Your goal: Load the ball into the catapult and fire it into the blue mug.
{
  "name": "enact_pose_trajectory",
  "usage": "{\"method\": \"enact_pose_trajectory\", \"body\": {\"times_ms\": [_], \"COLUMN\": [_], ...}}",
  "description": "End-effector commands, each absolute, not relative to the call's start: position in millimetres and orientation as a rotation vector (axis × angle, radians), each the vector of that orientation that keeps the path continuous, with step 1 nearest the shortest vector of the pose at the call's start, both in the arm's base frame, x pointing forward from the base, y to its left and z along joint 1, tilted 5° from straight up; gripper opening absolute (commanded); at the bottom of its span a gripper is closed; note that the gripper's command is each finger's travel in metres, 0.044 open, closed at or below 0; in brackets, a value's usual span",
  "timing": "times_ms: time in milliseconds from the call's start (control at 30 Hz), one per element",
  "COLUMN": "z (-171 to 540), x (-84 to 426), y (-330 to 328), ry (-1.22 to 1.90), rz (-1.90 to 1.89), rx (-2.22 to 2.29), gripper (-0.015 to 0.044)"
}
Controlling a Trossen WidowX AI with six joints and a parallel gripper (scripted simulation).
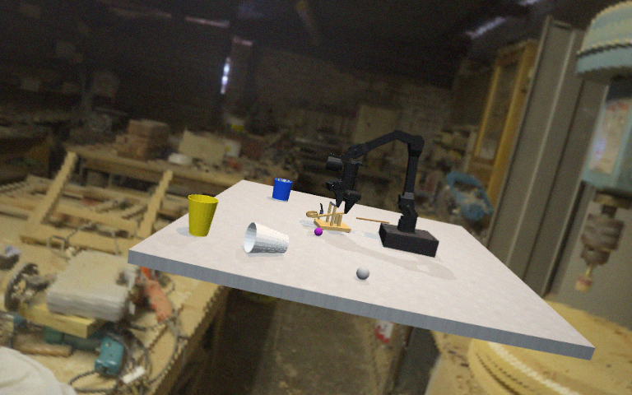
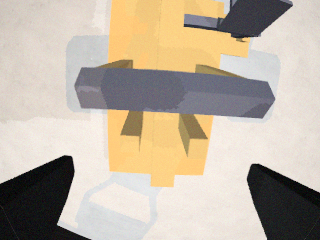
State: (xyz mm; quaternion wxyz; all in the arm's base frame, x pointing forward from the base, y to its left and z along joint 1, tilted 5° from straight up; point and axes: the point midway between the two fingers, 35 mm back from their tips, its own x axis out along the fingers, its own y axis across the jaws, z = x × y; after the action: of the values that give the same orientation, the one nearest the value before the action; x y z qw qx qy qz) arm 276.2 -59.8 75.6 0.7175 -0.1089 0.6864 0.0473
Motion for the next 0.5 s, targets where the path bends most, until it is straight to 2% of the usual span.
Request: {"method": "enact_pose_trajectory", "body": {"times_ms": [0, 467], "z": [69, 47], "x": [275, 277], "y": [-61, -63], "ry": [1.525, 1.525], "rz": [0.105, 0.105], "rx": [-0.247, -0.247], "gripper": [0.044, 0.044]}}
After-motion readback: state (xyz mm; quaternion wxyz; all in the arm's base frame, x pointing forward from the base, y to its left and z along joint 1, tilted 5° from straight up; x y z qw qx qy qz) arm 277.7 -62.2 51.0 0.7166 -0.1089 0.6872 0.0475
